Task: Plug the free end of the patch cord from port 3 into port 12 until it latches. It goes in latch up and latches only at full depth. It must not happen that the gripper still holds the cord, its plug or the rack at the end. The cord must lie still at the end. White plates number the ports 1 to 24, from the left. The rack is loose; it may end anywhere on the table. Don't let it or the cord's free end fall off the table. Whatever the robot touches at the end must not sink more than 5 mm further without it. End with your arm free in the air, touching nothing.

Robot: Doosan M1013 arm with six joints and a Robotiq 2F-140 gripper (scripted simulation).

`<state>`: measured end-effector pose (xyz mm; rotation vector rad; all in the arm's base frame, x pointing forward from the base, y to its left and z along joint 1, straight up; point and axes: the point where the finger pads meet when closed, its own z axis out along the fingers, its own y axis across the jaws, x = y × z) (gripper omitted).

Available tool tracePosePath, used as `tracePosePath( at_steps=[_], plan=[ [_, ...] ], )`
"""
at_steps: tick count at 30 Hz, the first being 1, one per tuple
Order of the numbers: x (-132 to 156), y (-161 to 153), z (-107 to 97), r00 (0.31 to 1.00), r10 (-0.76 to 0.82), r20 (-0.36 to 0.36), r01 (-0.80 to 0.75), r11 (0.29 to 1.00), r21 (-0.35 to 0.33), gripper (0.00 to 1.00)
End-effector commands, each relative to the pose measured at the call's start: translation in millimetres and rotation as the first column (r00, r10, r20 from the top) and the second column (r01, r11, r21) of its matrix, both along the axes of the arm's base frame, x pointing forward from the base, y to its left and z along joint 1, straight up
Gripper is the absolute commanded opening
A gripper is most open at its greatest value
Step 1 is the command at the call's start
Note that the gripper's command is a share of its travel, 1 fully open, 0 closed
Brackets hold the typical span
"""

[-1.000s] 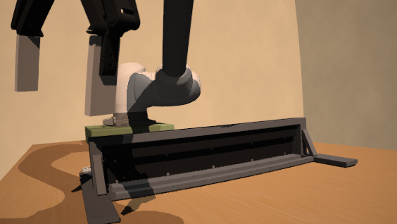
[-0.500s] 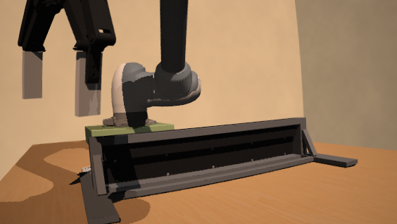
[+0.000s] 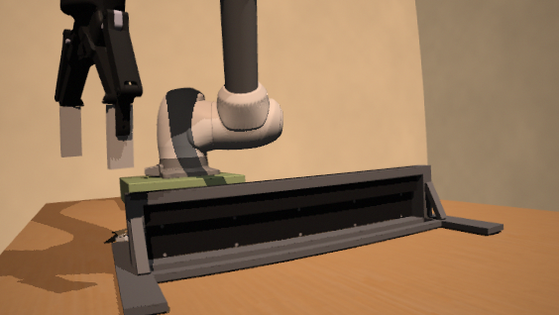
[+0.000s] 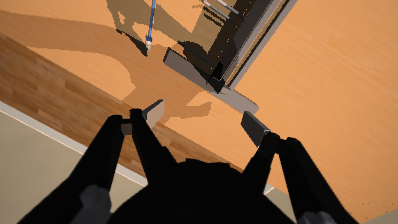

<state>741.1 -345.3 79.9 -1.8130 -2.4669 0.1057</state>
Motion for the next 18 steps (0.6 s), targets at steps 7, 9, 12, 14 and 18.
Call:
tracePosePath(
  at_steps=[7,9,12,14,18],
  plan=[
    [-87.2,25.9,-13.4,0.996,-0.077,0.053,0.076,0.997,0.006,1.0],
    [-101.5,30.9,-16.0,0.994,-0.089,0.059,0.088,0.996,0.007,1.0],
    [-126.2,40.0,-20.8,0.992,-0.109,0.07,0.109,0.994,0.009,1.0],
    [-142.7,46.4,-24.1,0.989,-0.123,0.077,0.123,0.992,0.011,1.0],
    [-175.4,59.5,-30.9,0.984,-0.151,0.091,0.15,0.989,0.013,1.0]
  ],
)
